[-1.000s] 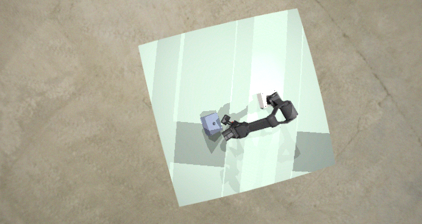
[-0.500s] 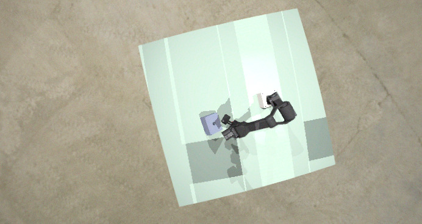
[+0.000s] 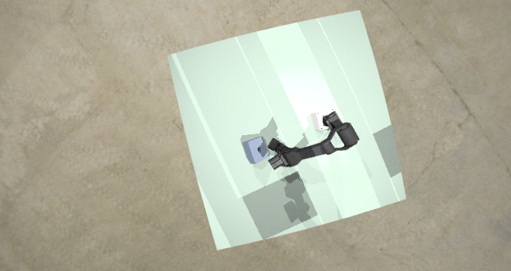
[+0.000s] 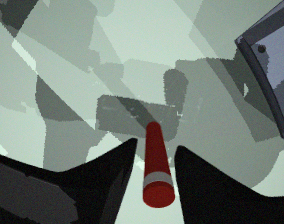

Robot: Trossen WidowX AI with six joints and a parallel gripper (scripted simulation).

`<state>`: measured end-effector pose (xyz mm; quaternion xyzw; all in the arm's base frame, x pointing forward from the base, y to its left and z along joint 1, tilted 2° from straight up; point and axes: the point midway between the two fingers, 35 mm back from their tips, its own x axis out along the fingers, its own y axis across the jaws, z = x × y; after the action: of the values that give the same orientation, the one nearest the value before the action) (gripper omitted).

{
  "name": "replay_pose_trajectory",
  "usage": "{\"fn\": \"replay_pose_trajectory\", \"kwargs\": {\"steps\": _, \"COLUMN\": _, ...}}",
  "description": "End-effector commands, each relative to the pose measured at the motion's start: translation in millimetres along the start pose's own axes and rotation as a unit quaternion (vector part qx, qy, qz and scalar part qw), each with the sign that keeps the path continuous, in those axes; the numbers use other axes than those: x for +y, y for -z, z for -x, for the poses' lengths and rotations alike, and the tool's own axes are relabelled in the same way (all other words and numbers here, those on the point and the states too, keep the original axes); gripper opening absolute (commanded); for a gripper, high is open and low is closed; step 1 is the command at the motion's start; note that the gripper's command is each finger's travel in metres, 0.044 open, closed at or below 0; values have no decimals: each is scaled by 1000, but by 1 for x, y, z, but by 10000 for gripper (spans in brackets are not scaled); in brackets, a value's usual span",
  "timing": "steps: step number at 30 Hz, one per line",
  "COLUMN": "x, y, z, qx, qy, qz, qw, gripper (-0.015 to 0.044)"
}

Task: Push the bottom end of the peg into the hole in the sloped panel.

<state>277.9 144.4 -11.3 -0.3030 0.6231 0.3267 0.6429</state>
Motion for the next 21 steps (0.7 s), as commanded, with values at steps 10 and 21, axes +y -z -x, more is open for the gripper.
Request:
{"fn": "replay_pose_trajectory", "kwargs": {"steps": 10, "x": 0, "y": -1, "z": 5, "qx": 0, "qy": 0, "qz": 0, "qw": 1000, "gripper": 0}}
{"fn": "replay_pose_trajectory", "kwargs": {"steps": 21, "x": -1, "y": -3, "z": 59, "qx": 3, "qy": 0, "qz": -1, "qw": 1000, "gripper": 0}}
